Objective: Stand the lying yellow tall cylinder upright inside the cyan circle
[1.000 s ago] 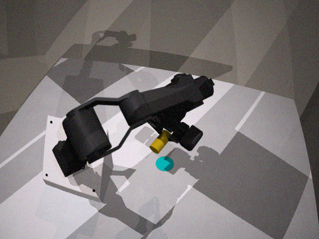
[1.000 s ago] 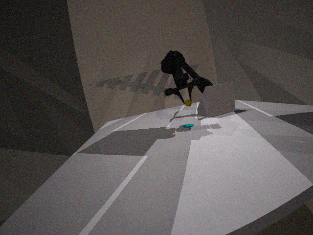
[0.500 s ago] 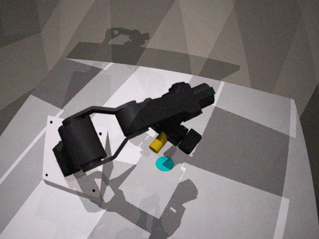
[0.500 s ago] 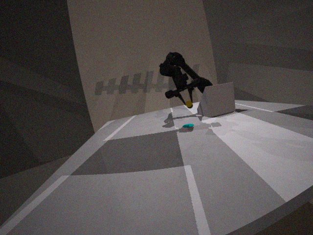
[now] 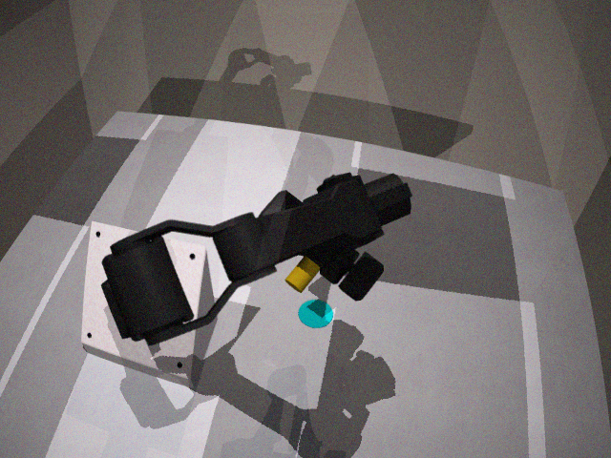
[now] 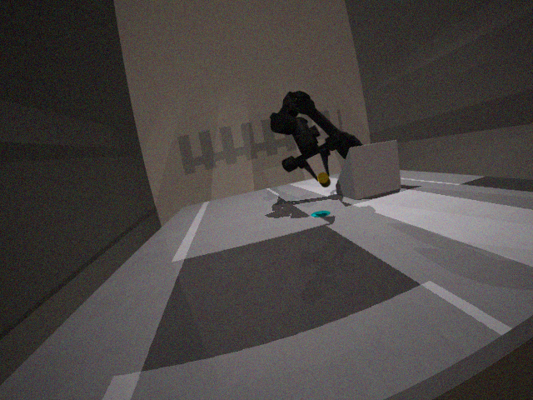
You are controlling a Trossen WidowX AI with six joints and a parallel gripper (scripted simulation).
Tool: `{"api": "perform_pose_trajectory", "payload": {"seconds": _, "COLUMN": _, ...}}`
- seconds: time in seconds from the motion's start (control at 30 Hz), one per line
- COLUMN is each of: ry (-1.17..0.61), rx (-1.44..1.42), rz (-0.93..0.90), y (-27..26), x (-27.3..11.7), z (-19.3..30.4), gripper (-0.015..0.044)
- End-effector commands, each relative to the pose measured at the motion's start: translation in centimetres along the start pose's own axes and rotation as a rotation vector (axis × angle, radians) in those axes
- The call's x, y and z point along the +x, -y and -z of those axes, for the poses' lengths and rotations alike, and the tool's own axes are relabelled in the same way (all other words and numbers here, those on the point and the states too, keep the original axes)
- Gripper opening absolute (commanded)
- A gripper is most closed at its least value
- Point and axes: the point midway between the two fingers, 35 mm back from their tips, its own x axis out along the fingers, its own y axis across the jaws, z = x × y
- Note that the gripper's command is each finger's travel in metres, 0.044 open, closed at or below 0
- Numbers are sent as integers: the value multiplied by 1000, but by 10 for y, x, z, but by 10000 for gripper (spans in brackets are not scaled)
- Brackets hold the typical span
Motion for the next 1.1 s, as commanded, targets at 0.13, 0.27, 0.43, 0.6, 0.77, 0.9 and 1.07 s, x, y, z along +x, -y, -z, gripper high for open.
{"api": "perform_pose_trajectory", "payload": {"seconds": 0.13, "ry": 70, "rx": -5, "rz": -24, "y": 1, "x": 0, "z": -1, "gripper": 105}}
{"api": "perform_pose_trajectory", "payload": {"seconds": 0.27, "ry": 98, "rx": -6, "rz": -35, "y": 1, "x": 1, "z": -1, "gripper": 105}}
{"api": "perform_pose_trajectory", "payload": {"seconds": 0.43, "ry": 133, "rx": -8, "rz": -47, "y": 1, "x": 2, "z": -1, "gripper": 105}}
{"api": "perform_pose_trajectory", "payload": {"seconds": 0.6, "ry": 168, "rx": -11, "rz": -57, "y": 1, "x": 3, "z": -1, "gripper": 105}}
{"api": "perform_pose_trajectory", "payload": {"seconds": 0.77, "ry": 204, "rx": -14, "rz": -66, "y": 1, "x": 4, "z": -1, "gripper": 105}}
{"api": "perform_pose_trajectory", "payload": {"seconds": 0.9, "ry": 233, "rx": -16, "rz": -72, "y": 2, "x": 4, "z": -1, "gripper": 105}}
{"api": "perform_pose_trajectory", "payload": {"seconds": 1.07, "ry": 269, "rx": -20, "rz": -79, "y": 2, "x": 5, "z": -1, "gripper": 105}}
